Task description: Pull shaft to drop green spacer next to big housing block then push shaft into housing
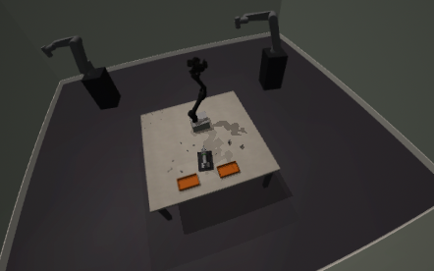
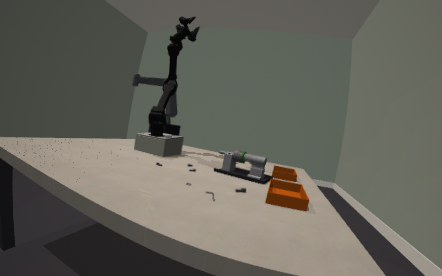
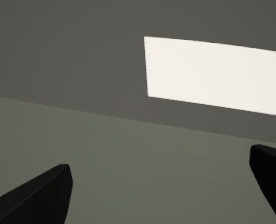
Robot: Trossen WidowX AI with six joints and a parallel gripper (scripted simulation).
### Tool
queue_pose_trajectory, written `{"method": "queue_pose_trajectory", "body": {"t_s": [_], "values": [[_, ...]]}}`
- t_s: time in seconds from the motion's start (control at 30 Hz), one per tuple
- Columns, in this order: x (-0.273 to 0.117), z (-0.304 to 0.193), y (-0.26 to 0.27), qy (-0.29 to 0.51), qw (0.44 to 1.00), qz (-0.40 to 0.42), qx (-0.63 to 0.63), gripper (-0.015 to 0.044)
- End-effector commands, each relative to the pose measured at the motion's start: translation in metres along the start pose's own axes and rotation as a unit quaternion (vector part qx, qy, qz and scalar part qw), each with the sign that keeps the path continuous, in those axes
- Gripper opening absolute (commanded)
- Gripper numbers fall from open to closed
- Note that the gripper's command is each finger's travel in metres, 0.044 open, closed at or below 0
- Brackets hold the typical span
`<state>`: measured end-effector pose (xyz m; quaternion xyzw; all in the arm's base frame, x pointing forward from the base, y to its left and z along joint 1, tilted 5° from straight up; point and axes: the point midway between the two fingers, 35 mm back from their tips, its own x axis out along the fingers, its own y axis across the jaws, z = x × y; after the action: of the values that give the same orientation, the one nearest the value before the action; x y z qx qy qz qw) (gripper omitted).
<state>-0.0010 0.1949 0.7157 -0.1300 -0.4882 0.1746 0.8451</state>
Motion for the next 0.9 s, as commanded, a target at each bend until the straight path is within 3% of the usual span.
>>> {"method": "queue_pose_trajectory", "body": {"t_s": [0.0, 0.13, 0.4, 0.87], "values": [[0.0, 0.0, -0.001, 0.0, 1.0, -0.001, 0.001, 0.0426], [-0.003, -0.005, -0.035, -0.003, 0.999, -0.032, 0.031, 0.044], [-0.018, -0.055, -0.154, 0.012, 0.979, -0.144, 0.141, 0.044], [-0.052, -0.237, -0.274, 0.139, 0.897, -0.289, 0.304, 0.044]]}}
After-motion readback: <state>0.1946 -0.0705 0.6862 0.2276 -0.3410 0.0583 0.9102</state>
